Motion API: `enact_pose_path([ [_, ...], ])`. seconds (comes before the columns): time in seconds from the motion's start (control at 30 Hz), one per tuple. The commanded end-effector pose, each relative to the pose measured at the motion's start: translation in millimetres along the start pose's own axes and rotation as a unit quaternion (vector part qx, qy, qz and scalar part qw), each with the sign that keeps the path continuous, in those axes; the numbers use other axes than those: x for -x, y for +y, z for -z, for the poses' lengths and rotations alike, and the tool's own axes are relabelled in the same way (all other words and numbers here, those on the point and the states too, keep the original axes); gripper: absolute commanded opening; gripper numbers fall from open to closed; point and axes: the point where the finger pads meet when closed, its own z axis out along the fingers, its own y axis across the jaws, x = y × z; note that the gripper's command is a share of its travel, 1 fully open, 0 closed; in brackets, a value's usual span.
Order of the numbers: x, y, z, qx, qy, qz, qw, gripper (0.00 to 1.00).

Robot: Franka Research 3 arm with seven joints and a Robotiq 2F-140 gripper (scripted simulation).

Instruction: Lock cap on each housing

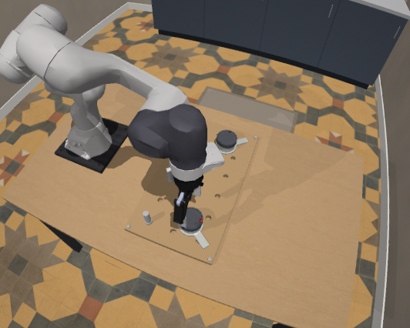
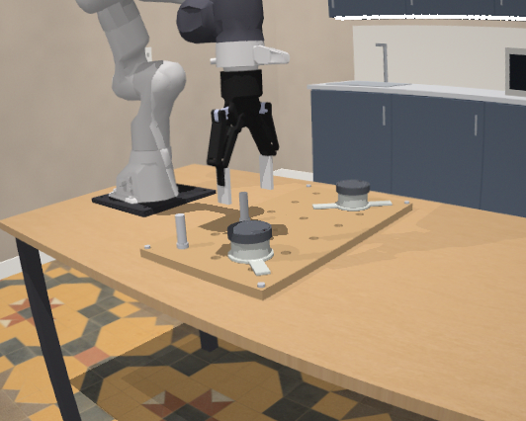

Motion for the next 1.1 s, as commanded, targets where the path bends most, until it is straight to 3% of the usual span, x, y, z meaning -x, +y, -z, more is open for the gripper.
enact_pose_path([
  [0.0, 0.1, 0.7, -0.9, 0.001, 0.000, 0.003, 1.000, 0.78],
  [1.07, -1.0, 0.8, -24.9, 0.000, 0.001, 0.004, 1.000, 0.78],
])
